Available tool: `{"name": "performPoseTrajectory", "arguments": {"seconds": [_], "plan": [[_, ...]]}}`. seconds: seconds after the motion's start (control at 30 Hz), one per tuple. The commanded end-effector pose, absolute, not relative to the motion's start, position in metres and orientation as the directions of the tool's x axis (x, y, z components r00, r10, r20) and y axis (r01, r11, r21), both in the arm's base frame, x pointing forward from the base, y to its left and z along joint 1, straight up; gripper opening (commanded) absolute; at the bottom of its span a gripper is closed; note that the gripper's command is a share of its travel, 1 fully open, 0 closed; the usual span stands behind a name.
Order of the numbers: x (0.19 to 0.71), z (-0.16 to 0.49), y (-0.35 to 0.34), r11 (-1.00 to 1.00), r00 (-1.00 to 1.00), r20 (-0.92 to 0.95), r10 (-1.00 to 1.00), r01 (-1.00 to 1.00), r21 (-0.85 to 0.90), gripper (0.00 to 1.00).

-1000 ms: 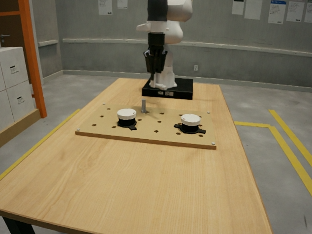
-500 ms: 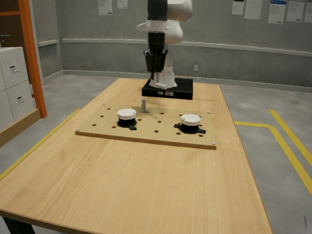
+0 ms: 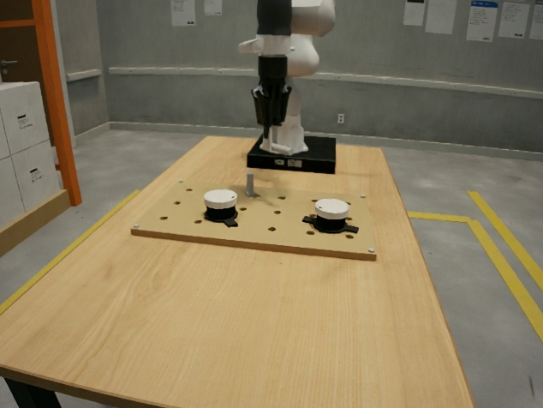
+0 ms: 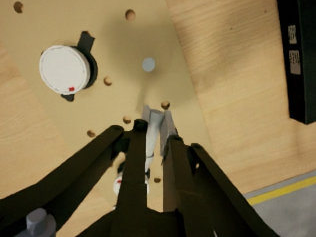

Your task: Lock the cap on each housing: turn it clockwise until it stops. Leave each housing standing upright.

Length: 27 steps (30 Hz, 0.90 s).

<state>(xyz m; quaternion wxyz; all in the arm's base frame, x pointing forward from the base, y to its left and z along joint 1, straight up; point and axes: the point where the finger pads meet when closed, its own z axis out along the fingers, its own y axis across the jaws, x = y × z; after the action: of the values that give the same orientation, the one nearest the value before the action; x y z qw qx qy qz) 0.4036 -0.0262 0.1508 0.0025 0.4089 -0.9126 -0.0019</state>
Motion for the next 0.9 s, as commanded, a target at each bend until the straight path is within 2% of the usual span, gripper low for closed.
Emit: {"name": "performPoseTrajectory", "arguments": {"seconds": [0.0, 0.4, 0.87], "plan": [[0.4058, 0.1528, -0.0271, 0.556, -0.556, 0.000, -0.831, -0.831, 0.000, 0.10], [0.4058, 0.1527, -0.0271, 0.377, -0.377, 0.000, -0.926, -0.926, 0.000, 0.10], [0.4058, 0.1527, -0.0271, 0.325, -0.325, 0.000, -0.946, -0.946, 0.000, 0.10]]}}
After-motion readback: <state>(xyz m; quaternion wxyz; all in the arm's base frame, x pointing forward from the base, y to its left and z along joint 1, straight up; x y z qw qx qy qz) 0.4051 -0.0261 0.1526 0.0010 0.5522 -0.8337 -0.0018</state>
